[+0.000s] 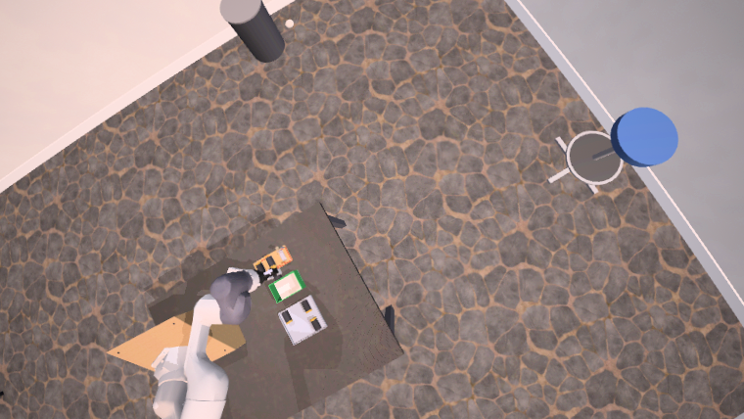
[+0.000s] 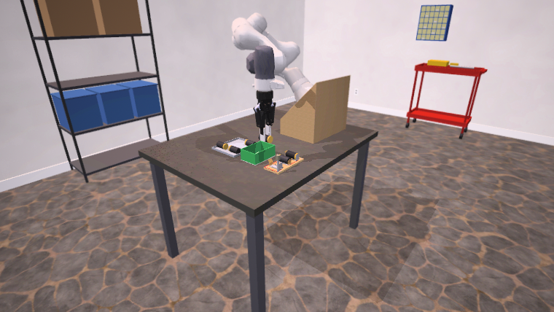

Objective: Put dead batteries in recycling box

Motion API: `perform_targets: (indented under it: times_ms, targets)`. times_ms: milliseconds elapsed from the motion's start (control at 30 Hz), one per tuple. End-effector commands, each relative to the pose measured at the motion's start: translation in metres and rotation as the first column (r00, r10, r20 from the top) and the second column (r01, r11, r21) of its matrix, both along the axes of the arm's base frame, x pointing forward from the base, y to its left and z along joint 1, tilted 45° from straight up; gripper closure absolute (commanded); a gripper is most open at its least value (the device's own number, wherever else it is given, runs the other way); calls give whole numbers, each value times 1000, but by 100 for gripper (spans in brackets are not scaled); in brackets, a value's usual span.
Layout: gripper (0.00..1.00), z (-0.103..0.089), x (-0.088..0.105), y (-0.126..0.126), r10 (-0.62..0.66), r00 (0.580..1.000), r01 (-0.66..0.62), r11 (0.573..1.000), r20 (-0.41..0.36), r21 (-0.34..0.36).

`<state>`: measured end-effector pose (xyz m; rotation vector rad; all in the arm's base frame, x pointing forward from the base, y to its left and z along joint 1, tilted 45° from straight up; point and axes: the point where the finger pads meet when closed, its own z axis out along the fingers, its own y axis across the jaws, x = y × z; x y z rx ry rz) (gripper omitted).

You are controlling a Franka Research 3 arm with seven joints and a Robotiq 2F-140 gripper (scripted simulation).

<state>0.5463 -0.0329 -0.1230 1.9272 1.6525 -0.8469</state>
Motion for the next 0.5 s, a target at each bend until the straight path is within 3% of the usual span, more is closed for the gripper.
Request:
perform_targets:
  times_ms: [0,433,467]
  targets:
    - [84,15,-3,-13,9,1000,-9,1000,11,8]
    - [84,136,-58,-126,9,1000,-9,1000,11,8]
    - [84,136,-58,-126,9,1000,-9,1000,11,8]
